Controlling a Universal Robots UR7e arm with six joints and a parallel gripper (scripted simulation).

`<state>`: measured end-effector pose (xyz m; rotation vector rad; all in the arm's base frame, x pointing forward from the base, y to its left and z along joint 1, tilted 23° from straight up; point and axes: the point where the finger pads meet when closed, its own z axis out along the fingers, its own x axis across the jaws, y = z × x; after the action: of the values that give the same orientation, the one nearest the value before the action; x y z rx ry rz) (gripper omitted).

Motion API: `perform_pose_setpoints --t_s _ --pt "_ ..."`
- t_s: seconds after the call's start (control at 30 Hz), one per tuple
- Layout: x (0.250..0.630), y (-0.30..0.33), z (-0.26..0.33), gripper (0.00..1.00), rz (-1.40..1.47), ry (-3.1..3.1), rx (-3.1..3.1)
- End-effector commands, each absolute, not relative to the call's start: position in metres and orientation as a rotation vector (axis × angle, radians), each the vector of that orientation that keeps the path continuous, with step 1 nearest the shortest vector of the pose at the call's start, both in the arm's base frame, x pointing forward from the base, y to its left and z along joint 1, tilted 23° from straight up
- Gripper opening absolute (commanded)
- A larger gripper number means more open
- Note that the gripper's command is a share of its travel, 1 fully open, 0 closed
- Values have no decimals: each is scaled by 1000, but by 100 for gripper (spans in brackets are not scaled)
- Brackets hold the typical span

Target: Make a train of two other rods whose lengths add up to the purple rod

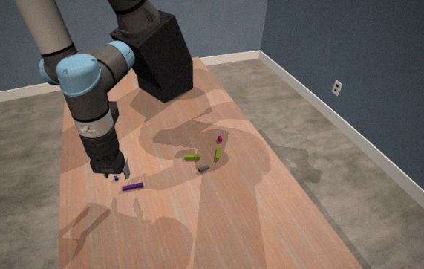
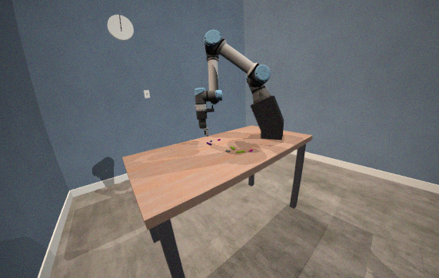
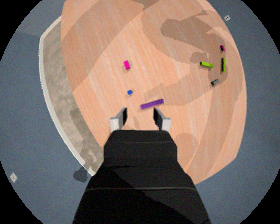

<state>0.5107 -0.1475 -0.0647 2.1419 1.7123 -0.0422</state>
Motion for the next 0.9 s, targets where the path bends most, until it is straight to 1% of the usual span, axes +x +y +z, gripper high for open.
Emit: perform_pose_setpoints --t_s 0.0,0.87 --pt "503 -151 -65 100 -82 1887 1991" --pt "487 -161 -64 100 -225 2361 1440"
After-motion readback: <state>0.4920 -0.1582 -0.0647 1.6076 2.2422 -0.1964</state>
